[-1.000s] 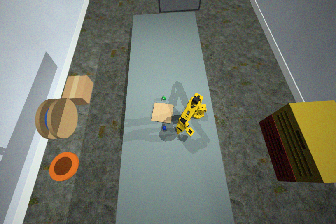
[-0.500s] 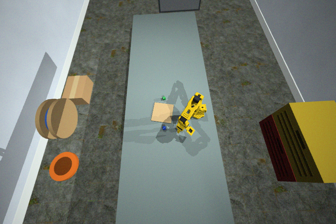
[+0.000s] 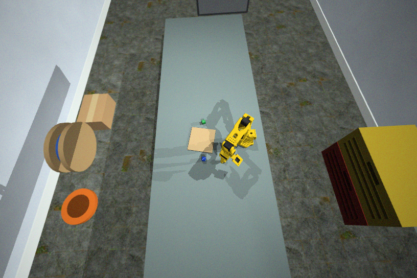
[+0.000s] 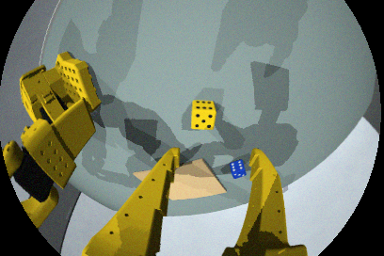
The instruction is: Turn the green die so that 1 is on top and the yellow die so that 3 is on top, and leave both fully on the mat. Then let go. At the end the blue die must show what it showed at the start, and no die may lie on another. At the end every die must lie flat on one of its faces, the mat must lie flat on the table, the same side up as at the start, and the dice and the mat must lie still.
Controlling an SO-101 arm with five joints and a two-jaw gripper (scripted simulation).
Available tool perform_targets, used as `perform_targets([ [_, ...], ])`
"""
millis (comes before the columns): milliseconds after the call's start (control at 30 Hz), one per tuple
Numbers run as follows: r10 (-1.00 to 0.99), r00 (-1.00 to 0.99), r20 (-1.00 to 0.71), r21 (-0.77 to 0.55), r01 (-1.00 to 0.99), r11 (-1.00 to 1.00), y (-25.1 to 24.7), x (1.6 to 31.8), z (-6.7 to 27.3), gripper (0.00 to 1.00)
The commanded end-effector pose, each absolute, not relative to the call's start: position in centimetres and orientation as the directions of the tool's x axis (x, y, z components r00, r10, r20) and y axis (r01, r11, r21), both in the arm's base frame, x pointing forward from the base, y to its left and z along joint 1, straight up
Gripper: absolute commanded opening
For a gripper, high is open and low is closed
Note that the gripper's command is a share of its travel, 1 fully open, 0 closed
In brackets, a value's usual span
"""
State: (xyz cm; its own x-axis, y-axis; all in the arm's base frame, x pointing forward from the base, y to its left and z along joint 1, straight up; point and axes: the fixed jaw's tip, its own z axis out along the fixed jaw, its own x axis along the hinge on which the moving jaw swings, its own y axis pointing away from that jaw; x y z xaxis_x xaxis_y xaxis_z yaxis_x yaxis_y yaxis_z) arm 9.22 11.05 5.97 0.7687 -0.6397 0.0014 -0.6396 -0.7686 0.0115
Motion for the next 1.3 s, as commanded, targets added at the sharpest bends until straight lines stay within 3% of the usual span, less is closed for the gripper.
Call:
perform_targets([
  [0,-0.638,0.77,-0.001,-0.045,-0.638,-0.769,11.6,9.5,6.9,0.29],
  [700,-0.638,0.77,-0.001,-0.063,-0.637,-0.768,11.7,9.5,7.1,0.29],
  [1267,-0.638,0.77,-0.005,-0.426,-0.578,-0.696,12.4,10.1,11.8,0.28],
])
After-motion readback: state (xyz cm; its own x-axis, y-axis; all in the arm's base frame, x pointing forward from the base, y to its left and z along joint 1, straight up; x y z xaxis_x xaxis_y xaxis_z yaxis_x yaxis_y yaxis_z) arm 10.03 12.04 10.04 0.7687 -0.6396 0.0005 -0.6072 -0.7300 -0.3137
